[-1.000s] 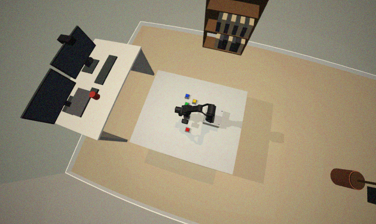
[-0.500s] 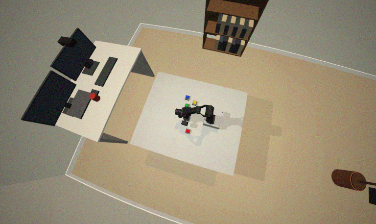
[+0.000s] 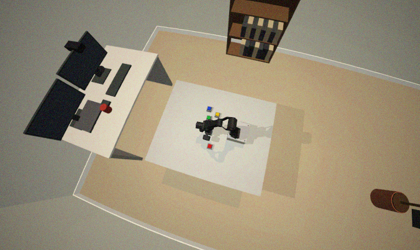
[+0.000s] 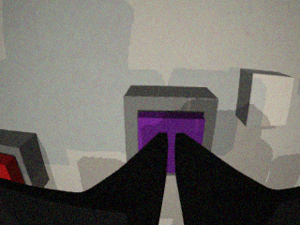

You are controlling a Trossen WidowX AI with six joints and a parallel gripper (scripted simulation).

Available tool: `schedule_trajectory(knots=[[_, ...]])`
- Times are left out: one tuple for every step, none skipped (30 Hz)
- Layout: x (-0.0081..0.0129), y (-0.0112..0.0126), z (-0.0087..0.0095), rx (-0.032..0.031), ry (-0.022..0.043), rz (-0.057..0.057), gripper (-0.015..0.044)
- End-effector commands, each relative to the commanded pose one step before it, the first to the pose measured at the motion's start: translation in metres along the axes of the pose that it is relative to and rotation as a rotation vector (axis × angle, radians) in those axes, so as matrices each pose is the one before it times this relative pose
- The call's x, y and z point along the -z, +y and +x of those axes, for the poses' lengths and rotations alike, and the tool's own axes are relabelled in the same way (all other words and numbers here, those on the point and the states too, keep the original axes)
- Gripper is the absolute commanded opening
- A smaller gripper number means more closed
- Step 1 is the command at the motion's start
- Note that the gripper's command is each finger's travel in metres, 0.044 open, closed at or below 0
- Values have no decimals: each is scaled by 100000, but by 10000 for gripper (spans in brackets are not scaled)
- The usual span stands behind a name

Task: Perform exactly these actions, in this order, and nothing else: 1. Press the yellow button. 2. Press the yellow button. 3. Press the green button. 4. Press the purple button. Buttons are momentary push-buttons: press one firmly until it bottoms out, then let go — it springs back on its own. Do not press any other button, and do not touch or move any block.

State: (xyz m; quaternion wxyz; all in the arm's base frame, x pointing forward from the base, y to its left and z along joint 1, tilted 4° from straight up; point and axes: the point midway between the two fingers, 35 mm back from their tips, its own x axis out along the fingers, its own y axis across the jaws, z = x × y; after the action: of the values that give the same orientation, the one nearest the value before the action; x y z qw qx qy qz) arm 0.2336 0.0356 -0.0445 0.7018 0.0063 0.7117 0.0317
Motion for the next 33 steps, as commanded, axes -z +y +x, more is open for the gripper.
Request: schedule_trajectory(knots=[[329, 4, 280, -159, 1371, 605, 20], [0, 0, 0, 0, 0, 0, 20], [0, 0, 0, 0, 0, 0, 20], [0, 0, 0, 0, 0, 0, 20], [0, 0, 0, 0, 0, 0, 20], [0, 0, 0, 0, 0, 0, 20], [0, 0, 0, 0, 0, 0, 20], [0, 0, 0, 0, 0, 0, 20], [0, 0, 0, 0, 0, 0, 20], [0, 0, 0, 0, 0, 0, 20], [0, 0, 0, 0, 0, 0, 20], [0, 0, 0, 0, 0, 0, 20], [0, 0, 0, 0, 0, 0, 20], [-267, -9, -451, 169, -995, -530, 20], [14, 4, -753, -45, 240, 154, 20], [75, 3, -1145, -66, 368, 223, 20], [89, 0, -771, -34, 259, 119, 20], [37, 0, -258, -9, 89, 33, 20], [0, 0, 0, 0, 0, 0, 20], [0, 0, 0, 0, 0, 0, 20], [-105, 197, -82, -4, -17, -1, 46], [-302, 601, -246, -17, -50, -2, 72], [-461, 1036, -413, -39, -77, -4, 99], [-497, 1347, -520, -68, -84, -5, 125], [-407, 1406, -526, -88, -70, -5, 151], [-312, 1454, -530, -107, -54, -5, 177], [-213, 1496, -533, -124, -36, -5, 204], [-111, 1530, -537, -140, -16, -5, 230], [-7, 1557, -539, -154, 4, -5, 256], [100, 1576, -542, -166, 26, -5, 283], [208, 1588, -543, -177, 50, -5, 309], [316, 1587, -543, -185, 74, -5, 335], [332, 1270, -436, -153, 77, -4, 361]])
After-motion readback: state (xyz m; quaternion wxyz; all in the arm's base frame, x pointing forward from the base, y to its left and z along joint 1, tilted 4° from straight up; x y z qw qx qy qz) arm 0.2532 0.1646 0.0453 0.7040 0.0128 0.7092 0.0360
